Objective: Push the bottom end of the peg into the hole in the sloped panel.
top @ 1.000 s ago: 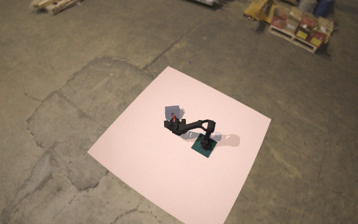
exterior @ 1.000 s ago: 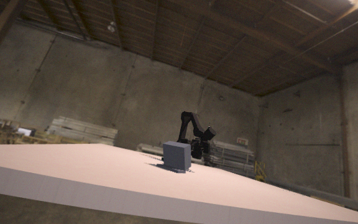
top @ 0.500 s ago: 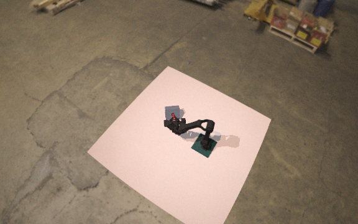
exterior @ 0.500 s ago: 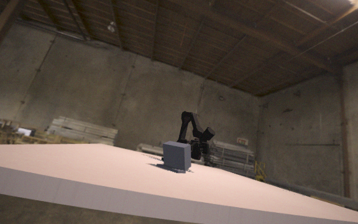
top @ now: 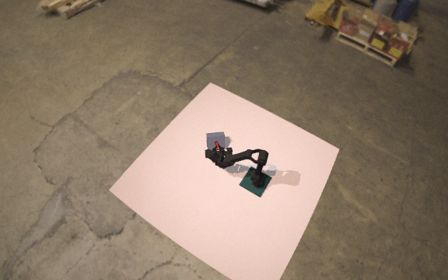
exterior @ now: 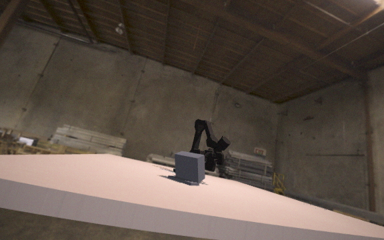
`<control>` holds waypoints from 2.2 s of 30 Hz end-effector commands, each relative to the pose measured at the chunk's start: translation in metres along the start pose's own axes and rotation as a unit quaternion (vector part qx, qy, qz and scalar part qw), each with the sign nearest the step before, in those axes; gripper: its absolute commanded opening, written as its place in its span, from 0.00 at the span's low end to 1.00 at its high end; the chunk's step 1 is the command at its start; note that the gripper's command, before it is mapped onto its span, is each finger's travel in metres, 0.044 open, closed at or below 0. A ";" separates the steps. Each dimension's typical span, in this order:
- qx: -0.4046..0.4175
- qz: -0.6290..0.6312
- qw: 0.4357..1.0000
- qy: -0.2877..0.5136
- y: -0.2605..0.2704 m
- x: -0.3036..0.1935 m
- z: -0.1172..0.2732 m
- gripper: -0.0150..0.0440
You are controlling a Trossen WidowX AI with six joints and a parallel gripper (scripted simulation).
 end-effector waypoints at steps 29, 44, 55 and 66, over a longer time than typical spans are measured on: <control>-0.002 0.002 1.000 -0.001 -0.001 0.002 -0.020 0.25; -0.002 0.002 1.000 0.000 -0.002 0.001 -0.030 0.25; -0.002 0.002 1.000 0.000 -0.002 0.001 -0.033 0.25; 0.000 0.001 1.000 0.001 -0.001 0.001 -0.032 0.34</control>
Point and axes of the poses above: the point midway between the two fingers, 35 mm back from their tips, its own z axis back along the fingers, its own y axis across the jaws, x = y × z, the point moved 5 cm from there along z, back along the fingers, and after that the axes turned 6 degrees about -z, right-handed, at the moved point
